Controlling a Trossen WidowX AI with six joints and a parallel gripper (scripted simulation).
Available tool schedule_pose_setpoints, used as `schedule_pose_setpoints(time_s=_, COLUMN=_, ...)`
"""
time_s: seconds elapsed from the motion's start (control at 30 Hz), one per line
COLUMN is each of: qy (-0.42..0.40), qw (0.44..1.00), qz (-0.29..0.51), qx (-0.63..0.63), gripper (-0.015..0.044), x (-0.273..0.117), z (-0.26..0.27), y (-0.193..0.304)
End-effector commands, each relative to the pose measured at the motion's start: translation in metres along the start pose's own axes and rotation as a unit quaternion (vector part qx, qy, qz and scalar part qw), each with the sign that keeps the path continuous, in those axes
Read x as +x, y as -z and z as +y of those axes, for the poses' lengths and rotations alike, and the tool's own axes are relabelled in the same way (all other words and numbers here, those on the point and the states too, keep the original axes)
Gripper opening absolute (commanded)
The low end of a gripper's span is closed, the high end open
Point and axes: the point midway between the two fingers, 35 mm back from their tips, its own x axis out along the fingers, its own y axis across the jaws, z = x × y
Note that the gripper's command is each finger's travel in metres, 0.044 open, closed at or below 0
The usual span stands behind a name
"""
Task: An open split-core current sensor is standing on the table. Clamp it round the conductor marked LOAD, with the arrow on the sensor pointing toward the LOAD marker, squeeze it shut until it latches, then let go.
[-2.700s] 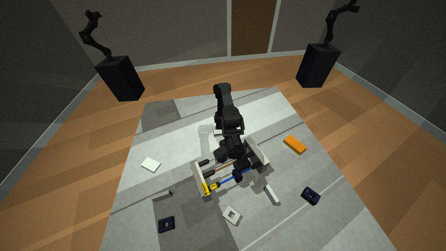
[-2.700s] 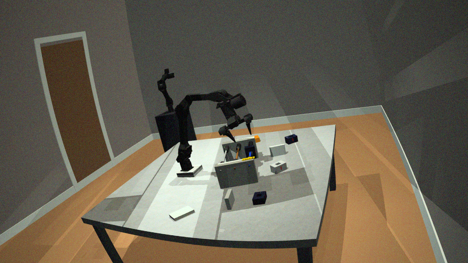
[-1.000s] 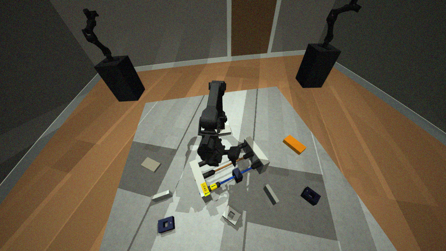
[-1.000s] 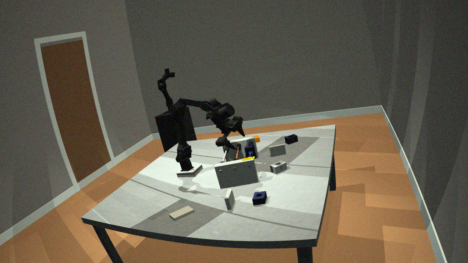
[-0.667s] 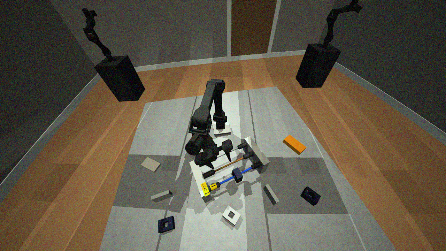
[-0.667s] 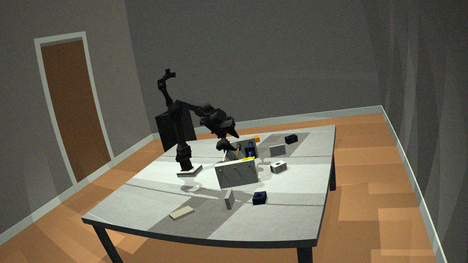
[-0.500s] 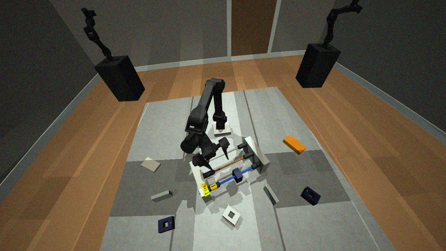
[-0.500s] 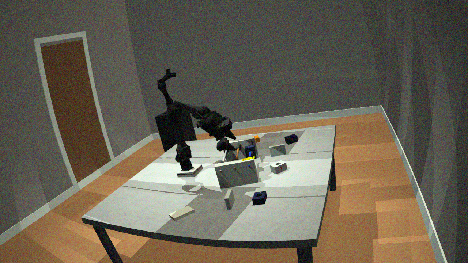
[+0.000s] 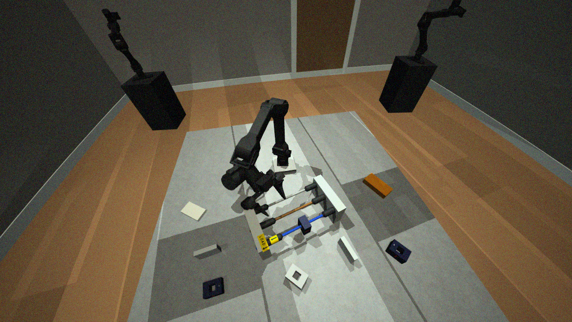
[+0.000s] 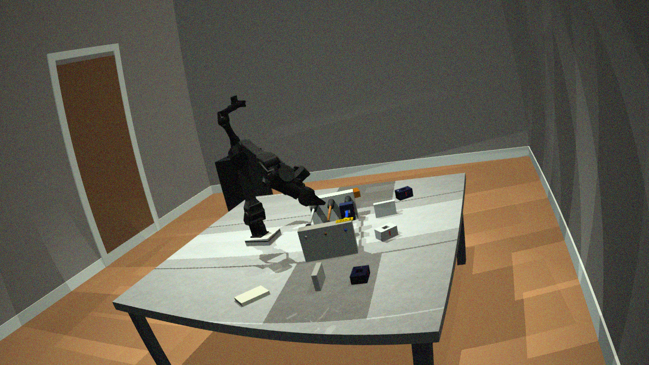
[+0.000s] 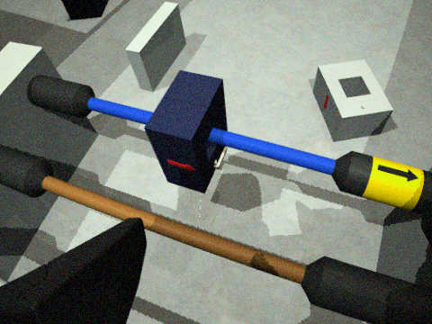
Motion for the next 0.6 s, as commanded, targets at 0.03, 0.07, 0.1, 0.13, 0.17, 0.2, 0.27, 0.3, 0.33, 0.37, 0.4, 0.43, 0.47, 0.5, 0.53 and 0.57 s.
schedule_pose_setpoints(time_s=0.03, qy=0.0, qw=1.0, qz=0.003, qx=0.005, gripper=0.044, x=0.001, z=0.0, y=-0.001)
schedule_pose_setpoints(time_s=0.07, qy=0.0, qw=1.0, qz=0.003, qx=0.005, gripper=0.044, x=0.001, z=0.0, y=-0.001)
schedule_pose_setpoints(time_s=0.1, qy=0.0, qw=1.0, qz=0.003, qx=0.005, gripper=0.044, x=0.001, z=0.0, y=-0.001)
schedule_pose_setpoints(time_s=0.13, qy=0.0, qw=1.0, qz=0.003, qx=0.005, gripper=0.044, x=0.001, z=0.0, y=-0.001)
schedule_pose_setpoints(time_s=0.17, qy=0.0, qw=1.0, qz=0.003, qx=0.005, gripper=0.044, x=0.001, z=0.0, y=-0.001)
schedule_pose_setpoints(time_s=0.2, qy=0.0, qw=1.0, qz=0.003, qx=0.005, gripper=0.044, x=0.001, z=0.0, y=-0.001)
schedule_pose_setpoints(time_s=0.27, qy=0.0, qw=1.0, qz=0.003, qx=0.005, gripper=0.044, x=0.001, z=0.0, y=-0.001)
schedule_pose_setpoints(time_s=0.3, qy=0.0, qw=1.0, qz=0.003, qx=0.005, gripper=0.044, x=0.001, z=0.0, y=-0.001)
schedule_pose_setpoints(time_s=0.33, qy=0.0, qw=1.0, qz=0.003, qx=0.005, gripper=0.044, x=0.001, z=0.0, y=-0.001)
schedule_pose_setpoints(time_s=0.37, qy=0.0, qw=1.0, qz=0.003, qx=0.005, gripper=0.044, x=0.001, z=0.0, y=-0.001)
schedule_pose_setpoints(time_s=0.4, qy=-0.001, qw=1.0, qz=0.005, qx=0.012, gripper=0.044, x=0.002, z=0.0, y=-0.001)
schedule_pose_setpoints(time_s=0.43, qy=-0.002, qw=0.999, qz=0.012, qx=0.034, gripper=0.044, x=0.003, z=0.0, y=-0.002)
schedule_pose_setpoints(time_s=0.47, qy=-0.003, qw=0.997, qz=0.024, qx=0.069, gripper=0.044, x=0.007, z=0.001, y=-0.005)
schedule_pose_setpoints(time_s=0.5, qy=-0.003, qw=0.993, qz=0.038, qx=0.112, gripper=0.044, x=0.01, z=0.003, y=-0.007)
schedule_pose_setpoints(time_s=0.53, qy=-0.002, qw=0.987, qz=0.053, qx=0.154, gripper=0.044, x=0.014, z=0.004, y=-0.01)
schedule_pose_setpoints(time_s=0.57, qy=-0.002, qw=0.998, qz=0.02, qx=0.063, gripper=0.044, x=0.005, z=0.001, y=-0.003)
